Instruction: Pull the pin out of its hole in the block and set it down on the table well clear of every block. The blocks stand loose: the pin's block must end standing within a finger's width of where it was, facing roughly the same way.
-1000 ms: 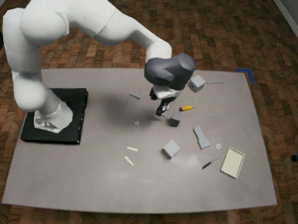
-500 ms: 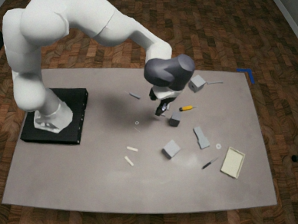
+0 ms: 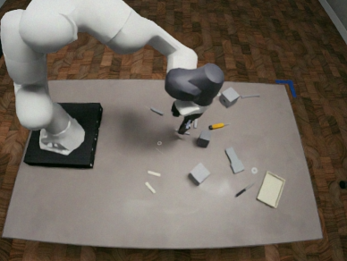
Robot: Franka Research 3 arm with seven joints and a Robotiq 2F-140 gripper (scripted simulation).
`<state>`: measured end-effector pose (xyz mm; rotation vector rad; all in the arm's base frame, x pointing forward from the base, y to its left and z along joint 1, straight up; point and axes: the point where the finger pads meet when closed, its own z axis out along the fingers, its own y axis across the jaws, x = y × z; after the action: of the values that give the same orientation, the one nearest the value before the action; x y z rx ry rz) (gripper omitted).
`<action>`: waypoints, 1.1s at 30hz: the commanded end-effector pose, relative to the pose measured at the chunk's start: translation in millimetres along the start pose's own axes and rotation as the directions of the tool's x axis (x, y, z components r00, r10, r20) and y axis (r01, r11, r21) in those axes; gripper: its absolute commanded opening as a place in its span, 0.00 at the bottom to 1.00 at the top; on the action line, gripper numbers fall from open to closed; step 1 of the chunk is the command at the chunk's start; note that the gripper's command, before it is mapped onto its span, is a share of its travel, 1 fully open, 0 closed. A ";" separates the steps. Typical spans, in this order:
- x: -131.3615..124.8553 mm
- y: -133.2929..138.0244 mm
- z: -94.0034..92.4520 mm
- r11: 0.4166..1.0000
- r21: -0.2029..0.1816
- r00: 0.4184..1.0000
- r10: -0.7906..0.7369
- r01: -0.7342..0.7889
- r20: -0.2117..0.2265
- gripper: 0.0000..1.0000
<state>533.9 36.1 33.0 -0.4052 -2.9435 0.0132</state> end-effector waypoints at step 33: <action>-4.0 1.3 13.9 1.000 0.005 1.000 -0.012 0.011 0.016 0.10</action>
<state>534.2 36.8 19.5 -0.3965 -2.9556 0.0248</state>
